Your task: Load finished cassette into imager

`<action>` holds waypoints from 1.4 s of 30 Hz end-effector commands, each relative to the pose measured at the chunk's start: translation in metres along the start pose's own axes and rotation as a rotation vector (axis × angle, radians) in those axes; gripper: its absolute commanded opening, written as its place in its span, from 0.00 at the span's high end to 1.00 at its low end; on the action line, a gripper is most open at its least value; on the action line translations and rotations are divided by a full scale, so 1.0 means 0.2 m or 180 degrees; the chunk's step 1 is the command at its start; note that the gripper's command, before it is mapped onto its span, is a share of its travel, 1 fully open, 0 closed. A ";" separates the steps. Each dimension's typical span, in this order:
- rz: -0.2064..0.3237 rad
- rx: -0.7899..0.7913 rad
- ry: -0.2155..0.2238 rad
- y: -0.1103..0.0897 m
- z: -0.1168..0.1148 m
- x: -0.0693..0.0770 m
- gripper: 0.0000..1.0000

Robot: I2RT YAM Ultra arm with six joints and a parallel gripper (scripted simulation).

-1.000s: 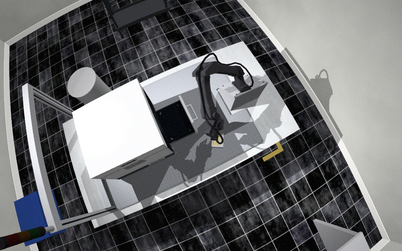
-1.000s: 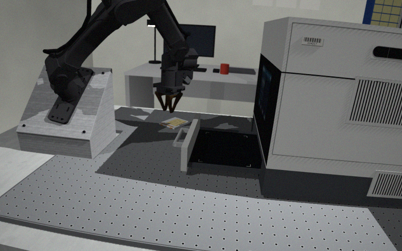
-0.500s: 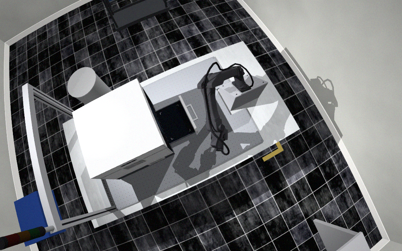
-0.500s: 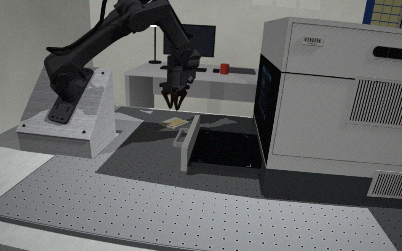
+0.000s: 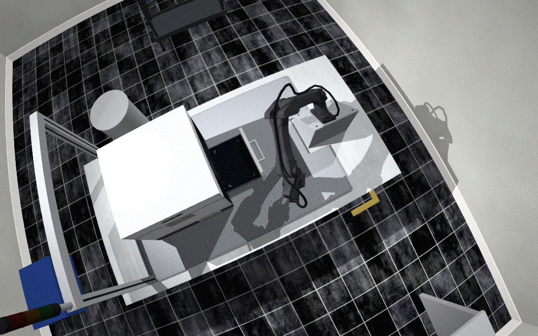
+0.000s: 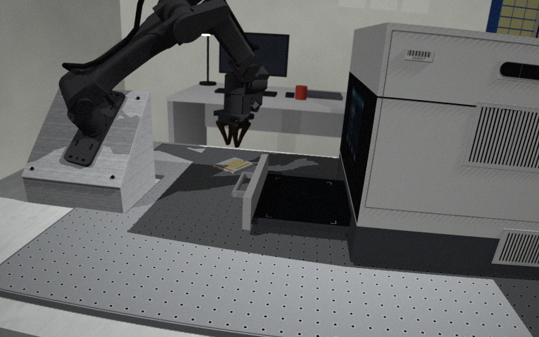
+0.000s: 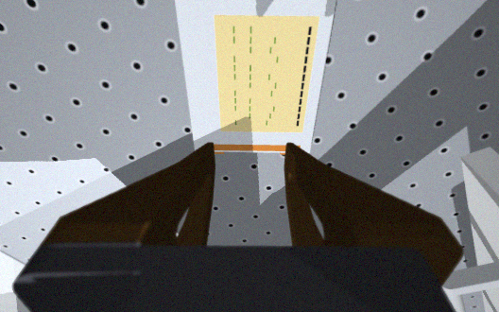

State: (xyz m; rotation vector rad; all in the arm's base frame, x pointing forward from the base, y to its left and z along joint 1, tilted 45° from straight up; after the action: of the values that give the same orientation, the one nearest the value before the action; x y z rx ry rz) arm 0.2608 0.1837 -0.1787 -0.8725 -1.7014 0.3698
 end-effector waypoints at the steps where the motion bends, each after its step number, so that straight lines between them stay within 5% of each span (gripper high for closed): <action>1: -0.0167 -0.0071 -0.0066 0.05 -0.04 0.11 0.65; 27: -0.0171 -0.0073 -0.0066 0.05 -0.04 0.11 0.65; 28: -0.0171 -0.0073 -0.0066 0.05 -0.04 0.11 0.00; 42: -0.0171 -0.0071 -0.0066 0.05 -0.04 0.11 0.00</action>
State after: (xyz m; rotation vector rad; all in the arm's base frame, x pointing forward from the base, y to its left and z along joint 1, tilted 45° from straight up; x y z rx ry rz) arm 0.2608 0.1837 -0.1787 -0.8728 -1.7013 0.3698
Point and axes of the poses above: the point where the finger pads meet when closed, its own x axis back along the fingers, its own z axis across the jaws, y = z × x, the point moved 6 cm from there along x, back along the fingers, and after that the axes turned 2 degrees about x, right-handed, at the moved point
